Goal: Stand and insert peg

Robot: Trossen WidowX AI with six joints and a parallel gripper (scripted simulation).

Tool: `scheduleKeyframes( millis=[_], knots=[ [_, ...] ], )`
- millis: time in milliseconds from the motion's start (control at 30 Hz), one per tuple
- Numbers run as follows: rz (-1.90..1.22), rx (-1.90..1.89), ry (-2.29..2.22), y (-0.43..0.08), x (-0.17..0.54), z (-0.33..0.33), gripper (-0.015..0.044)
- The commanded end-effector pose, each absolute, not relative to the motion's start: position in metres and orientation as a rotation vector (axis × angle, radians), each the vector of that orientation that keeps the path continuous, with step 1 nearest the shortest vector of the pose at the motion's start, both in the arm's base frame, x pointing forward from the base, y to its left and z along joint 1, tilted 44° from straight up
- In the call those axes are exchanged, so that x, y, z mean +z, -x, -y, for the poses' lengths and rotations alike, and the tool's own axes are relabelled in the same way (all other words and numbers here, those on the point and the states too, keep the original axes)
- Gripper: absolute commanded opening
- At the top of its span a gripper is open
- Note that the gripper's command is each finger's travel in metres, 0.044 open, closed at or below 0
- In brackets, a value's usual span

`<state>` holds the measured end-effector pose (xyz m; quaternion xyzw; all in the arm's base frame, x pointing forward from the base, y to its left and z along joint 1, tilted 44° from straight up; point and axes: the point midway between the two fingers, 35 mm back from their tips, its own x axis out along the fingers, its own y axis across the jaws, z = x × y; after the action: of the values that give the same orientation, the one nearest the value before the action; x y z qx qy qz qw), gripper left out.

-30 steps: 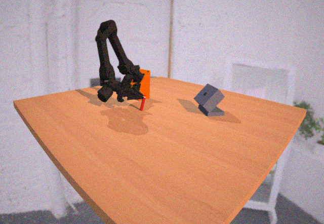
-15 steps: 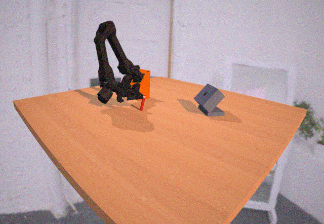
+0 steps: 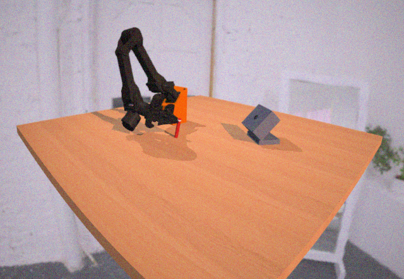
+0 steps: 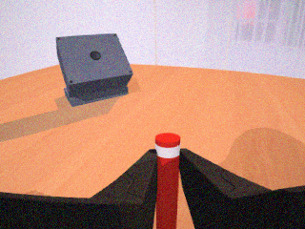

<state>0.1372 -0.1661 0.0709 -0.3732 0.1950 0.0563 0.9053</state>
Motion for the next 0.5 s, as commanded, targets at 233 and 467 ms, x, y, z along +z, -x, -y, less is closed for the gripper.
scheduleKeyframes(
  millis=[233, 467],
  knots=[
    [-0.391, 0.119, 0.77, -0.1346, 0.0697, 0.1678, 0.0049],
    [-0.377, 0.121, 0.77, -0.1337, 0.0694, 0.168, 0.0049]
  ],
)
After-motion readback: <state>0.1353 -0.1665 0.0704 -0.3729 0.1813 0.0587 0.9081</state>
